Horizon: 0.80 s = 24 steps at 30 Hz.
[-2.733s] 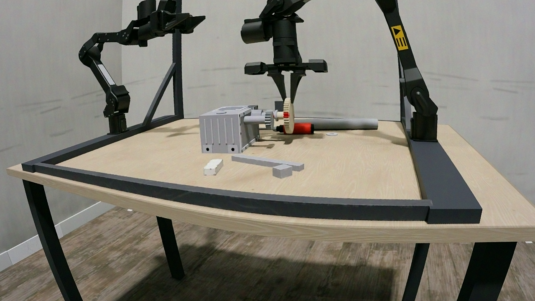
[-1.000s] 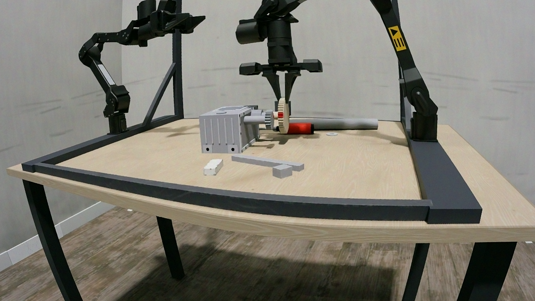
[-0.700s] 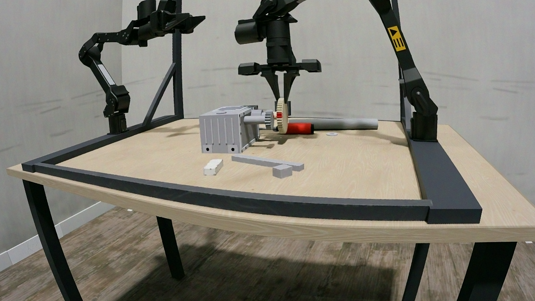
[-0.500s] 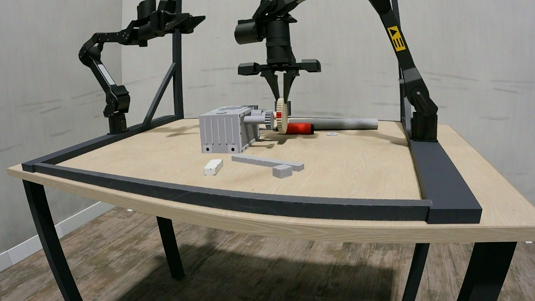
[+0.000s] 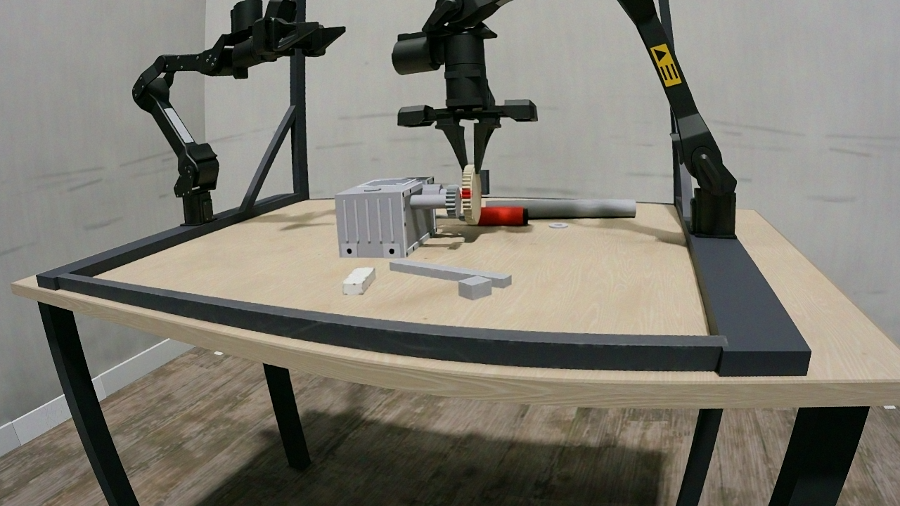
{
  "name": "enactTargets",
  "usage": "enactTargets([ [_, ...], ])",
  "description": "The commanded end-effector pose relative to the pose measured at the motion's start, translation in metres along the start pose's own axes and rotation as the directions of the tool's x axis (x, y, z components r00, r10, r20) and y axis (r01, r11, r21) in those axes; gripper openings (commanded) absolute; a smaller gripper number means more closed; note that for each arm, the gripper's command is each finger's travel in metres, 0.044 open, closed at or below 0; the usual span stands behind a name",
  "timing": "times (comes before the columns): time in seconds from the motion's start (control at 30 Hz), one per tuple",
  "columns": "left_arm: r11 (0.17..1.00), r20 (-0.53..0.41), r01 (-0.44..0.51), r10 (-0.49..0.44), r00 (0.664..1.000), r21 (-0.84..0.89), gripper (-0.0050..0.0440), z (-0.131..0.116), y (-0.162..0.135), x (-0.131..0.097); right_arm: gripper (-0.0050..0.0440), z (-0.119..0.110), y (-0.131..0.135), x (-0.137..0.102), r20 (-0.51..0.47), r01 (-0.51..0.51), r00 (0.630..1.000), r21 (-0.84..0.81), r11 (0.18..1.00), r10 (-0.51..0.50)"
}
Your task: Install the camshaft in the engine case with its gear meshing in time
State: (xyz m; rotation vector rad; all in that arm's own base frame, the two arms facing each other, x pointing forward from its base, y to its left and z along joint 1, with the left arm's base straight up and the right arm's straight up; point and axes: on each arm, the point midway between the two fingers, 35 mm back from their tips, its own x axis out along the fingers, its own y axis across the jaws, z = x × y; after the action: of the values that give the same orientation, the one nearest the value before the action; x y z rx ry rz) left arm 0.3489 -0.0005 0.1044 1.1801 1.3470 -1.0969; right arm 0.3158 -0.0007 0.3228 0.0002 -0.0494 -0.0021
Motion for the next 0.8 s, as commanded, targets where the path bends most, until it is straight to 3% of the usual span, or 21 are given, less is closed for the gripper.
enactTargets([
  [0.0, 1.0, 0.004, -0.02, 0.02, 1.0, -0.002, -0.005, -0.0013, 0.0059, -0.0056, 0.04, 0.0165, 0.003, -0.0011, 0.039, -0.011, 0.999, 0.005, 1.0, 0.011],
  [0.77, 1.0, 0.005, -0.017, 0.017, 1.0, -0.003, -0.005, -0.0013, 0.0115, -0.0049, 0.04, 0.0165, 0.003, -0.0011, 0.039, -0.011, 0.999, 0.005, 1.0, 0.011],
])
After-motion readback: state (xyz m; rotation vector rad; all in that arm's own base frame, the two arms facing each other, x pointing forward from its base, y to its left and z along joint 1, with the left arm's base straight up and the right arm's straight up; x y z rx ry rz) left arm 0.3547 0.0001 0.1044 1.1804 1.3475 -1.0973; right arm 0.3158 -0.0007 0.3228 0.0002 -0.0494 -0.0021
